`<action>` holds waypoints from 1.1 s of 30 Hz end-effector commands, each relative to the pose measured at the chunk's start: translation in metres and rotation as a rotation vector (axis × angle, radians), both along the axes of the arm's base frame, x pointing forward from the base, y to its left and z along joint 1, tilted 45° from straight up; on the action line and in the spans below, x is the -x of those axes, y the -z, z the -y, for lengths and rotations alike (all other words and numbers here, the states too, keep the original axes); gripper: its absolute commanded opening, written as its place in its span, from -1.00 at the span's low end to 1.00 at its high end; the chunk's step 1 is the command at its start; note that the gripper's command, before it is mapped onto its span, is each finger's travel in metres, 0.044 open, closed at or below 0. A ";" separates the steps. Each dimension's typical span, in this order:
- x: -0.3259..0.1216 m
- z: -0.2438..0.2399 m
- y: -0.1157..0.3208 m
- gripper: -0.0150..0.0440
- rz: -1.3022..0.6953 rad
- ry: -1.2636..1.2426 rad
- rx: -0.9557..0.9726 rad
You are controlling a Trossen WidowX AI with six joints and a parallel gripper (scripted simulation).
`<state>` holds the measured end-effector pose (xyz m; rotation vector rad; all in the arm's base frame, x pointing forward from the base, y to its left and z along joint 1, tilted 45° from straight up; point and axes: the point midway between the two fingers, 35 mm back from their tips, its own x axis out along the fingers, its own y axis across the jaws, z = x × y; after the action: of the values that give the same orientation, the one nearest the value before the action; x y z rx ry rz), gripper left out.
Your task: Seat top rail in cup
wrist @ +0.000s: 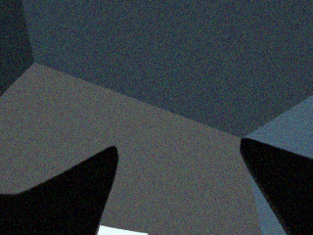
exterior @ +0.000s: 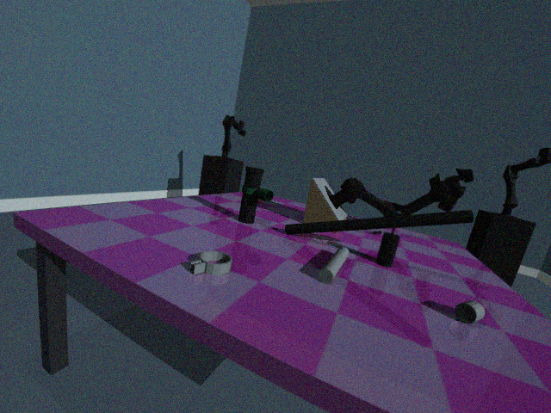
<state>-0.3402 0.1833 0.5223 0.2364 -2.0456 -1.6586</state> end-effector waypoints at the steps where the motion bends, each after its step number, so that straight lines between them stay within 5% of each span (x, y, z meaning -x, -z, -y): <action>1: 0.000 0.000 -0.001 0.95 -0.003 0.001 -0.002; 8: -0.030 0.028 -0.047 1.00 -0.196 0.064 -0.083; 21: -0.162 0.141 -0.148 1.00 -0.796 0.143 -0.280; 33: -0.324 0.271 -0.160 1.00 -1.381 0.054 -0.415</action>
<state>-0.0550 -0.0565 0.6882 -0.6317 -0.8085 -1.5755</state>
